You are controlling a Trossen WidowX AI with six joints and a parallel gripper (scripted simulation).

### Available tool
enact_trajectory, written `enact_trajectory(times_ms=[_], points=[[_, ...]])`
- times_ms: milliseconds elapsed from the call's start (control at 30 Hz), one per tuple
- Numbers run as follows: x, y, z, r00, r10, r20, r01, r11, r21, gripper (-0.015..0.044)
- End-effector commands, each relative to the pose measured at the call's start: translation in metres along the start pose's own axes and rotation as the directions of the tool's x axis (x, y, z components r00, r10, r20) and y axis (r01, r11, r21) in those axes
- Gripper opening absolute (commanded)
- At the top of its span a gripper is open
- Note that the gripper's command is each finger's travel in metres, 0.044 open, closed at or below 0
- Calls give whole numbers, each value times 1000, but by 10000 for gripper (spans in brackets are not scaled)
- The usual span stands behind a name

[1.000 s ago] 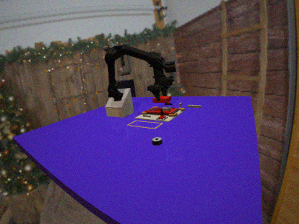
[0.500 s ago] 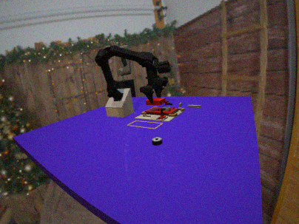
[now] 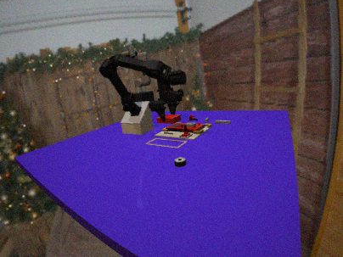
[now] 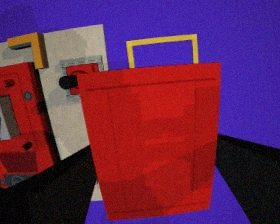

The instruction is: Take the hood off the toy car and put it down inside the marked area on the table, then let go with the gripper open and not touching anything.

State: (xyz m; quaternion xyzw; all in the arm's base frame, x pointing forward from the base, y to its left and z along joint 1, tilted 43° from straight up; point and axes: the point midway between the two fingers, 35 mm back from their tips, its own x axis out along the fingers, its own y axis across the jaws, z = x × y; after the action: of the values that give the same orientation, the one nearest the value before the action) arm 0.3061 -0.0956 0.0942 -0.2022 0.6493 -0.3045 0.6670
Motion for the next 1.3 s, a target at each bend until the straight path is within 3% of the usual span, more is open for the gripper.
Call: enact_trajectory(times_ms=[0,1267], points=[[0,-13,-6,1000,-9,-3,9,1000,-5,0],[19,-30,-12,1000,-13,-4,13,1000,-4,0]])
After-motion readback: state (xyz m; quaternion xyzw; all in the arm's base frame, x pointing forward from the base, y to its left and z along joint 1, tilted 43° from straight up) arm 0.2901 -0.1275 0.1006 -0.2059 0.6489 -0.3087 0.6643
